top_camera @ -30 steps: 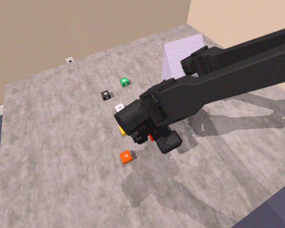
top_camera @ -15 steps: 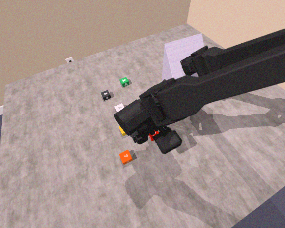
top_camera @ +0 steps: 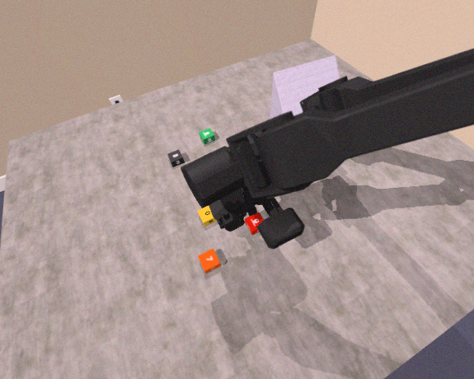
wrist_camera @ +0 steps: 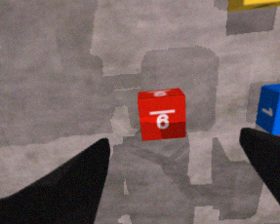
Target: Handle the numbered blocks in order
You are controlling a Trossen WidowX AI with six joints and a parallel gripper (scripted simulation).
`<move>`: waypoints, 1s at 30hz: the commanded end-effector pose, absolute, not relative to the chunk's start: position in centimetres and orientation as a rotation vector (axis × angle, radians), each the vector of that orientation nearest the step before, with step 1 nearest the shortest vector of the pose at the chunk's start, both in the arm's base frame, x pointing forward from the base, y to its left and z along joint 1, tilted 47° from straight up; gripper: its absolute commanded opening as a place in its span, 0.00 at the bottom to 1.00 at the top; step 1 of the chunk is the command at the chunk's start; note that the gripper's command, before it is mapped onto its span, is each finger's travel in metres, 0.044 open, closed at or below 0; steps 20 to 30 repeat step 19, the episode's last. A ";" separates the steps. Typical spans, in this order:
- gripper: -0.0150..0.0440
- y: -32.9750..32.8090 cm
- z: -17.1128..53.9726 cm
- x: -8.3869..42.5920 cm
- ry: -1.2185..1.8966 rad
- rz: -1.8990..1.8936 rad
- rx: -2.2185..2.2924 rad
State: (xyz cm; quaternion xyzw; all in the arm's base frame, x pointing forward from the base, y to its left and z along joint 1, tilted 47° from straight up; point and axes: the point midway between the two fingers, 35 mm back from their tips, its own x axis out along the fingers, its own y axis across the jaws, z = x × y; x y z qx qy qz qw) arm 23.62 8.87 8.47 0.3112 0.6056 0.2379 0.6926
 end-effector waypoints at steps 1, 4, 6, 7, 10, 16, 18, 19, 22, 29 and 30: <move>0.93 8.5 9.2 23.5 1.350 0.543 0.693; 0.93 8.2 11.1 23.9 1.349 0.543 0.693; 0.93 7.8 13.7 24.3 1.349 0.543 0.692; 0.93 7.6 15.0 24.4 1.349 0.543 0.692; 0.93 7.2 18.7 24.2 1.349 0.543 0.692; 0.93 7.1 19.6 24.1 1.349 0.543 0.692; 0.93 7.1 19.6 24.1 1.349 0.543 0.692; 0.93 7.1 19.6 24.1 1.349 0.543 0.692; 0.93 7.1 19.6 24.1 1.349 0.543 0.692; 0.93 7.1 19.6 24.1 1.349 0.543 0.692; 0.93 7.1 19.6 24.1 1.349 0.543 0.692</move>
